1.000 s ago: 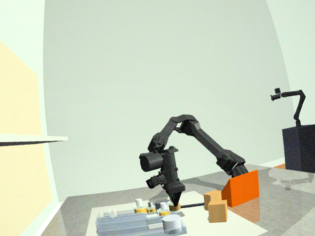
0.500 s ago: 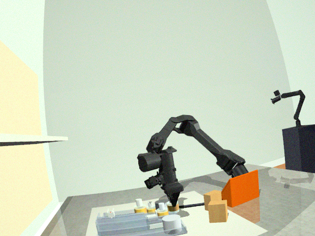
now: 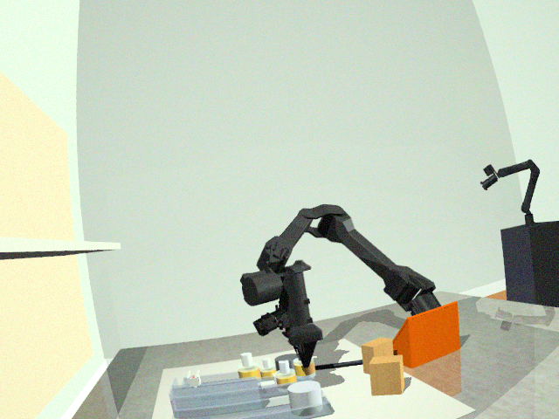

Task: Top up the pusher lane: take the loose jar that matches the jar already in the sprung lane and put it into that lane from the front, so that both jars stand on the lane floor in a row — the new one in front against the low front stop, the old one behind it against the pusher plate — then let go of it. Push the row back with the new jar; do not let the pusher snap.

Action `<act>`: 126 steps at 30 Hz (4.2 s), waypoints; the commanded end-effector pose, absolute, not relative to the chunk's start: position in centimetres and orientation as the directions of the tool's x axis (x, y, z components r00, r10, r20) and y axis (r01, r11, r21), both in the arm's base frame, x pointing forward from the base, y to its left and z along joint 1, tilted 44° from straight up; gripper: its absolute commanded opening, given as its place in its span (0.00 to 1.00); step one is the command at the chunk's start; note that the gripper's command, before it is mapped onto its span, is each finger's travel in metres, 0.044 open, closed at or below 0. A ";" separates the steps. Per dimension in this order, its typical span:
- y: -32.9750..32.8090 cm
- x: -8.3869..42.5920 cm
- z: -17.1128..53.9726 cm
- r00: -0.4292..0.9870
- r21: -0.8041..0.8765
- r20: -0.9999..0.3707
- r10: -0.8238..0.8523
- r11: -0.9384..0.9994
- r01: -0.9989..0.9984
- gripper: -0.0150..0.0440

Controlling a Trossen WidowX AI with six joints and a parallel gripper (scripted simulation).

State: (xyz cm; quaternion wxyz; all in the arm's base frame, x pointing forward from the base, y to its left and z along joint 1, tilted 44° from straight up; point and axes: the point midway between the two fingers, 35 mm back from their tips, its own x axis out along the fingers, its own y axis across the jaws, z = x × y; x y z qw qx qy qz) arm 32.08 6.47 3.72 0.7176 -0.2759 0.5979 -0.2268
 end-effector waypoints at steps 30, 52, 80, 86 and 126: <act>6.8 33.8 4.6 0.201 -0.671 -0.726 -0.658 0.742 0.005 0.25; 6.7 34.0 4.6 0.201 -0.671 -0.726 -0.658 0.742 0.006 0.25; 6.7 34.2 4.5 0.201 -0.671 -0.726 -0.658 0.742 0.006 0.25; 6.6 34.3 4.5 0.202 -0.671 -0.726 -0.658 0.742 0.006 0.25; 5.8 34.5 3.6 0.202 -0.671 -0.725 -0.658 0.741 0.006 0.25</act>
